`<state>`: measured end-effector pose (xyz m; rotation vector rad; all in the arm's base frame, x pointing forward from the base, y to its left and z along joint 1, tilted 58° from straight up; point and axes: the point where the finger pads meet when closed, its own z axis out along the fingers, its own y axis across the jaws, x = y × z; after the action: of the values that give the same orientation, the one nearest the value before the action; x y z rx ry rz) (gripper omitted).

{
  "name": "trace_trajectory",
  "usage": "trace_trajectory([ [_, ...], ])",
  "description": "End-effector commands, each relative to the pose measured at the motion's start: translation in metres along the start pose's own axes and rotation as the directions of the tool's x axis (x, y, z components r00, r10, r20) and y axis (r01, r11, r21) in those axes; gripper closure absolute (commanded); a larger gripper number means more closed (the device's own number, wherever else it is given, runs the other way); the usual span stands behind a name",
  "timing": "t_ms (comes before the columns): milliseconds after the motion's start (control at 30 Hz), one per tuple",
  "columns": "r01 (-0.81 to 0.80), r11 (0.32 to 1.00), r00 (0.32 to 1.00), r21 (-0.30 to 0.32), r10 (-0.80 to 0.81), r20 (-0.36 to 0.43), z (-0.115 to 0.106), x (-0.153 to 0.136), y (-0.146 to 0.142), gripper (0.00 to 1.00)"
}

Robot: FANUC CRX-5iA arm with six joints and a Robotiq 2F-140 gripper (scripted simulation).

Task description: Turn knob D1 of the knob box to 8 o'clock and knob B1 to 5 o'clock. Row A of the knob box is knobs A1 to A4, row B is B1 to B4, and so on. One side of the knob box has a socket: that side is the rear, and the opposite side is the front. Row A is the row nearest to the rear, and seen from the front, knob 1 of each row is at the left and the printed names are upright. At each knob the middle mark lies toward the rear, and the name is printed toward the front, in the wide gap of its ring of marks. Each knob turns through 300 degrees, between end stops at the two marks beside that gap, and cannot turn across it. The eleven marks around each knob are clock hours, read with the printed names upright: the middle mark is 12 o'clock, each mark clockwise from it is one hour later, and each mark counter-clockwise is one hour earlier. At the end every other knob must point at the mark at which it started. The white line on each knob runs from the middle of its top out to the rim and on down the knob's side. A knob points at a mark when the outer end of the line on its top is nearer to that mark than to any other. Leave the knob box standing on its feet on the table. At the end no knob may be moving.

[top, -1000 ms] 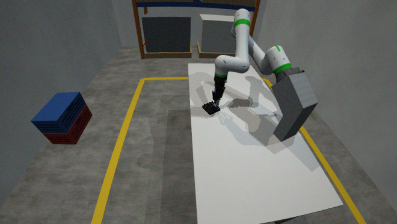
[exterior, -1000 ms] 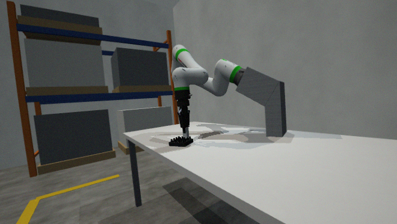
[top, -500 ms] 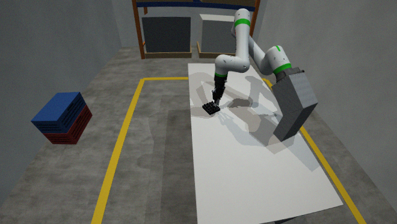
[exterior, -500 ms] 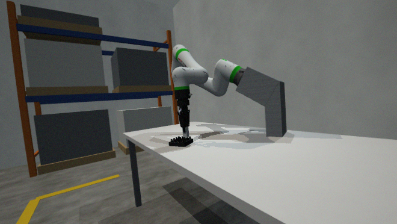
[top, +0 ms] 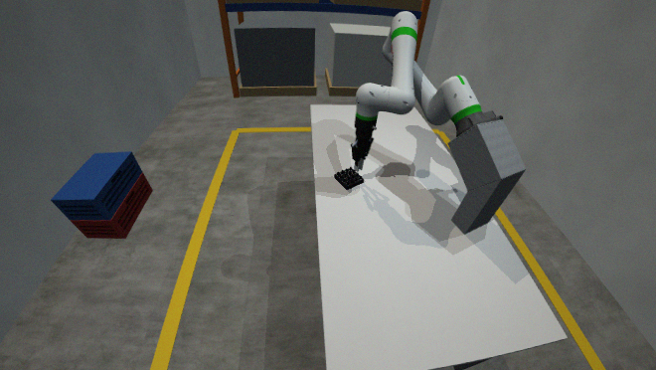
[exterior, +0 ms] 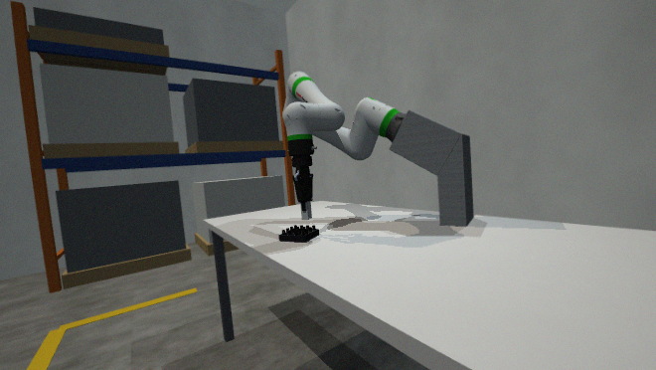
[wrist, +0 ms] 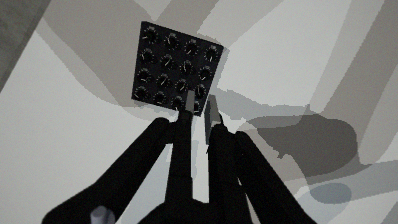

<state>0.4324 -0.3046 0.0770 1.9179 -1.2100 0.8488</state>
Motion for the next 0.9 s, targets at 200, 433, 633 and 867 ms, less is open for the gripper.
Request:
trace_trajectory([
  [200, 0.0, 1.0, 1.0, -0.001, 0.0, 0.0, -0.005, 0.0, 0.0, 0.88],
  [433, 0.0, 1.0, 1.0, -0.001, 0.0, 0.0, -0.005, 0.0, 0.0, 0.88],
  [633, 0.031, 1.0, 1.0, -0.001, -0.031, 0.0, -0.006, 0.001, 0.0, 0.88],
  [867, 0.264, 0.964, 0.964, -0.001, -0.264, -0.001, -0.009, 0.01, 0.0, 0.88],
])
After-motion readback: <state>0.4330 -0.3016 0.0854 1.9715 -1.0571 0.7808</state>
